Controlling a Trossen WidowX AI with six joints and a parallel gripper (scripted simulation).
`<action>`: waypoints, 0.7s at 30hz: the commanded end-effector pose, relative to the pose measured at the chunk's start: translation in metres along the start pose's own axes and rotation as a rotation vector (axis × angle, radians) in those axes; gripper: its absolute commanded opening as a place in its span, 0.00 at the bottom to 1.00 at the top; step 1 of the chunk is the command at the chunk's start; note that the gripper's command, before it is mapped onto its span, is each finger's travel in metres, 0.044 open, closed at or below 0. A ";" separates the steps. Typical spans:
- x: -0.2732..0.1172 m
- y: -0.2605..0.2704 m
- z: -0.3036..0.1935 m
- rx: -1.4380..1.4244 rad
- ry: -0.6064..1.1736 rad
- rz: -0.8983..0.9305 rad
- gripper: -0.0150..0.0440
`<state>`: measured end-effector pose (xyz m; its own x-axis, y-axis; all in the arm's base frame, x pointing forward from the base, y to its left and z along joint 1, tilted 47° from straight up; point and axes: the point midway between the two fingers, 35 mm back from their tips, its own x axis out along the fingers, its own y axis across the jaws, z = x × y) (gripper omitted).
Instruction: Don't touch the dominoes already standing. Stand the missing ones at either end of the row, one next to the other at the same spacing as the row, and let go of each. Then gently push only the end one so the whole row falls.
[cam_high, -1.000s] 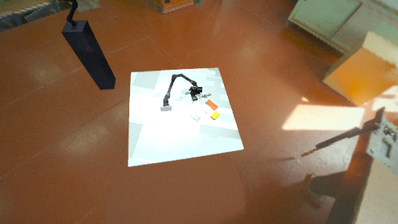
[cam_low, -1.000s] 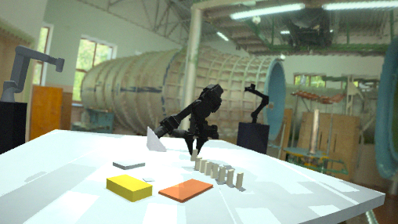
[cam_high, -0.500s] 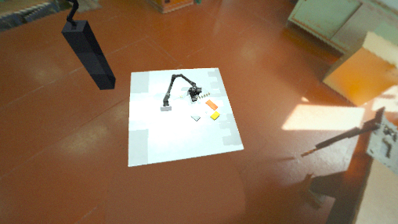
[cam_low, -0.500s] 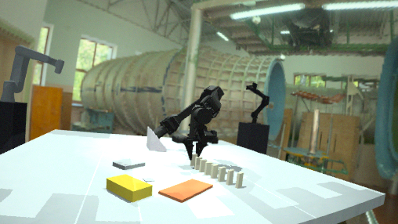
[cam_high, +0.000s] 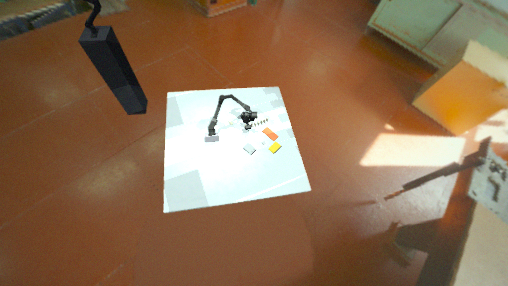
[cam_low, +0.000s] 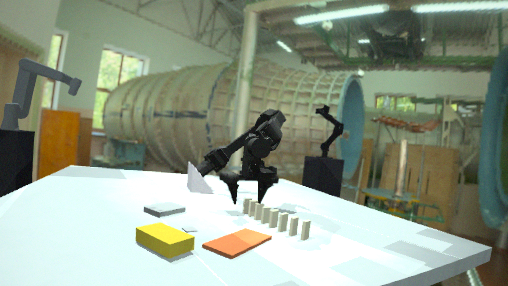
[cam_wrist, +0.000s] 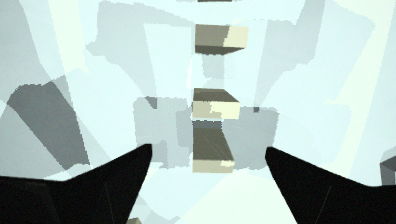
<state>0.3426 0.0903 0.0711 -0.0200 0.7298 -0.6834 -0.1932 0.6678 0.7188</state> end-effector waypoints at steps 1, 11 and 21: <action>-0.010 0.000 0.002 0.014 -0.006 -0.001 1.00; -0.131 -0.001 -0.002 0.134 -0.039 -0.004 1.00; -0.099 0.040 -0.047 0.607 -0.021 0.002 1.00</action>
<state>0.3128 0.0211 0.1579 -0.0018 0.7305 -0.6829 0.2429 0.6628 0.7083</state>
